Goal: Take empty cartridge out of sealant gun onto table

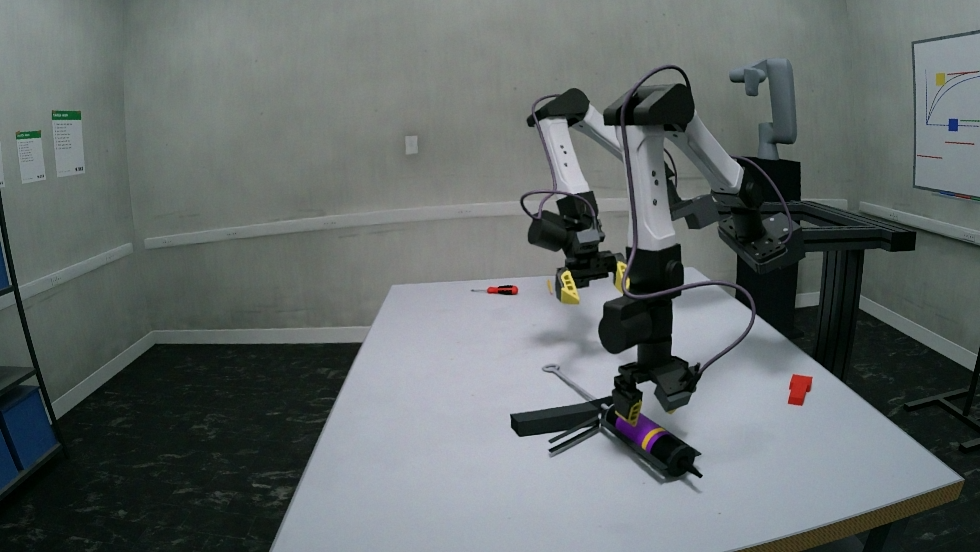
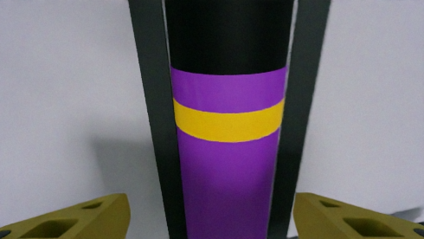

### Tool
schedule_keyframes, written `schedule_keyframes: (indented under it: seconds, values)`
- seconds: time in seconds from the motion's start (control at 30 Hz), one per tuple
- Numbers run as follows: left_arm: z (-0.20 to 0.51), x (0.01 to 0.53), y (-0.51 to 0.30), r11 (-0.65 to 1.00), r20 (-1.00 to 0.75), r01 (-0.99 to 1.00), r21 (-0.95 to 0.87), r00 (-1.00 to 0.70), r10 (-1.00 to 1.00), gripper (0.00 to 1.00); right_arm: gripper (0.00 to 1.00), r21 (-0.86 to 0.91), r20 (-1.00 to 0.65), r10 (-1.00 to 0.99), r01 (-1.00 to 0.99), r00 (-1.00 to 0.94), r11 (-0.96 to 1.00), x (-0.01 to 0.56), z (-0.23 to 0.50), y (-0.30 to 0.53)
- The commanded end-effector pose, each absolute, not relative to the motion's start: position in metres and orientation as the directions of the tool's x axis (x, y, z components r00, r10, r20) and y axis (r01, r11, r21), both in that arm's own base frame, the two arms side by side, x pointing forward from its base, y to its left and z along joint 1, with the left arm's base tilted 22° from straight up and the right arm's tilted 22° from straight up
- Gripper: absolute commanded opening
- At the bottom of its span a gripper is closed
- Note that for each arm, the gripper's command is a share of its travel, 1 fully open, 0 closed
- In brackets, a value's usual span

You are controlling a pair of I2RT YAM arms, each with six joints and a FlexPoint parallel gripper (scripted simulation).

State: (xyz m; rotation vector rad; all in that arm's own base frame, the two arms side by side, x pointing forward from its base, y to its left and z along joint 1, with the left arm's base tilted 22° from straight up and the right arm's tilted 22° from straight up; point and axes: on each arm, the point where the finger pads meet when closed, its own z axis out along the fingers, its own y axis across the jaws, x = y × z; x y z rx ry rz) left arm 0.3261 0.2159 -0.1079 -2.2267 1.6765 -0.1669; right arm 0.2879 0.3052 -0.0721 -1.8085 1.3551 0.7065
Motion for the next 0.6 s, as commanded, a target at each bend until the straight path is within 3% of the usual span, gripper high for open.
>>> schedule_keyframes:
  seconds: [0.0,0.57]
  values:
    - [-0.105,0.34,0.221,-0.243,-0.113,-0.894,-0.377,0.305,-0.946,0.76,1.0,-0.251,-0.795,-0.526,-0.953,0.301,-0.167,0.293,-0.07,0.307]
    - [-0.126,0.346,0.226,-0.246,-0.113,-0.894,-0.376,0.307,-0.945,0.76,1.0,-0.24,-0.799,-0.534,-0.961,0.275,-0.137,0.302,-0.083,0.309]
